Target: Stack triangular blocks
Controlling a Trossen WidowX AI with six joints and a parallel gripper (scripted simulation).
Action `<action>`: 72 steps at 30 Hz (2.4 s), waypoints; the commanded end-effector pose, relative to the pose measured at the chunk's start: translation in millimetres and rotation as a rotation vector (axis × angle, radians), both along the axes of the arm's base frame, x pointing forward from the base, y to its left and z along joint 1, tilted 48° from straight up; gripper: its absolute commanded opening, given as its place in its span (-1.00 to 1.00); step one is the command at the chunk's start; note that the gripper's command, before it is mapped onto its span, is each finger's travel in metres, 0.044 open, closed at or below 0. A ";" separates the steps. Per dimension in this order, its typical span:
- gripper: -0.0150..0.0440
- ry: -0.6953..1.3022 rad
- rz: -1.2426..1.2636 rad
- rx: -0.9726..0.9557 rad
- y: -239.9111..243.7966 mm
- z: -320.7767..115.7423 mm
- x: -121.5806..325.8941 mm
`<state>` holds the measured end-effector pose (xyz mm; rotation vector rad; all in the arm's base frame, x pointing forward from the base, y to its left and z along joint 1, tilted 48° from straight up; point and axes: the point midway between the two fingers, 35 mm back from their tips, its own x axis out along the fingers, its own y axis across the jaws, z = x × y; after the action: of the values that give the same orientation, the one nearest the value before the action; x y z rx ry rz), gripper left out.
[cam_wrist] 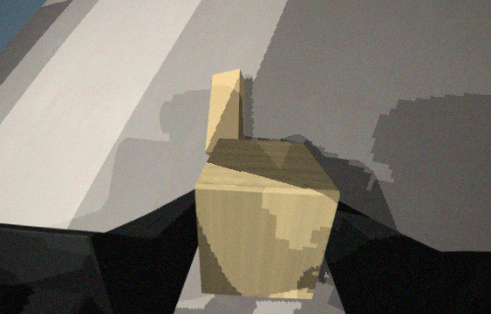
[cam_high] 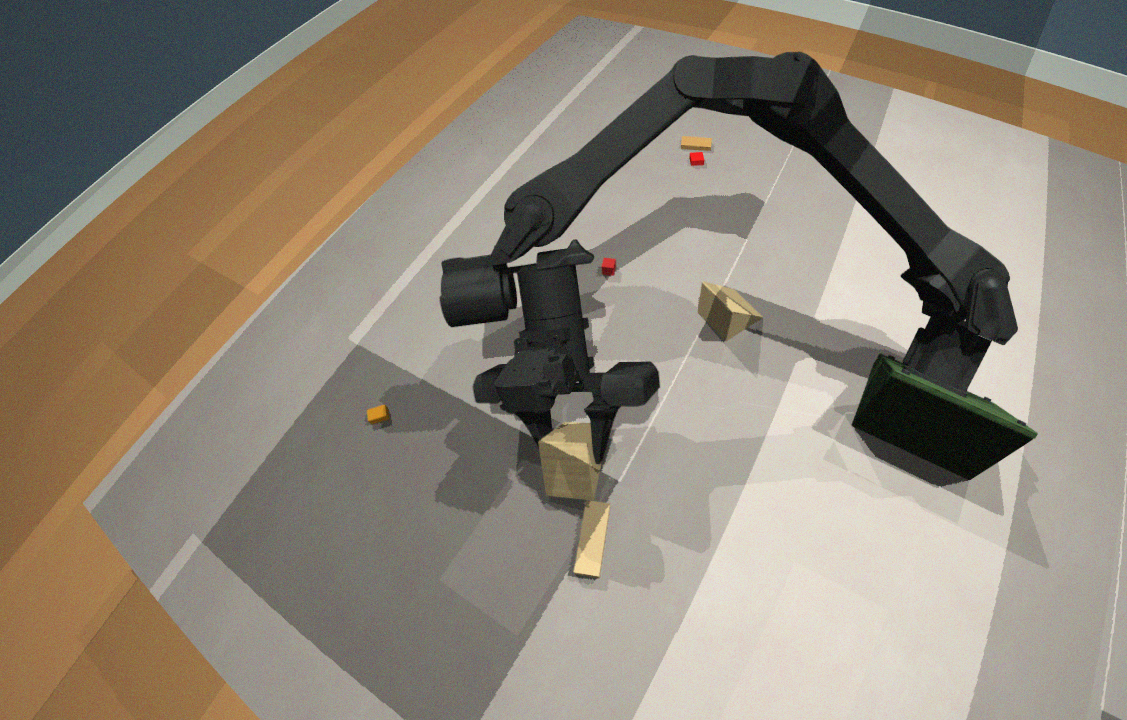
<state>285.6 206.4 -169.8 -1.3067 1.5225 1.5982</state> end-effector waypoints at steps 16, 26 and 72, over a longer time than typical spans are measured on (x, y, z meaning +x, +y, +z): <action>-0.49 -0.010 0.002 0.017 65.4 59.8 -13.5; -0.49 -0.053 -0.112 -0.062 63.0 56.1 -15.2; -0.49 -0.693 -1.370 -0.627 64.3 49.4 -23.7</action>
<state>261.4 267.7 -121.4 -0.6226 1.7993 -0.1015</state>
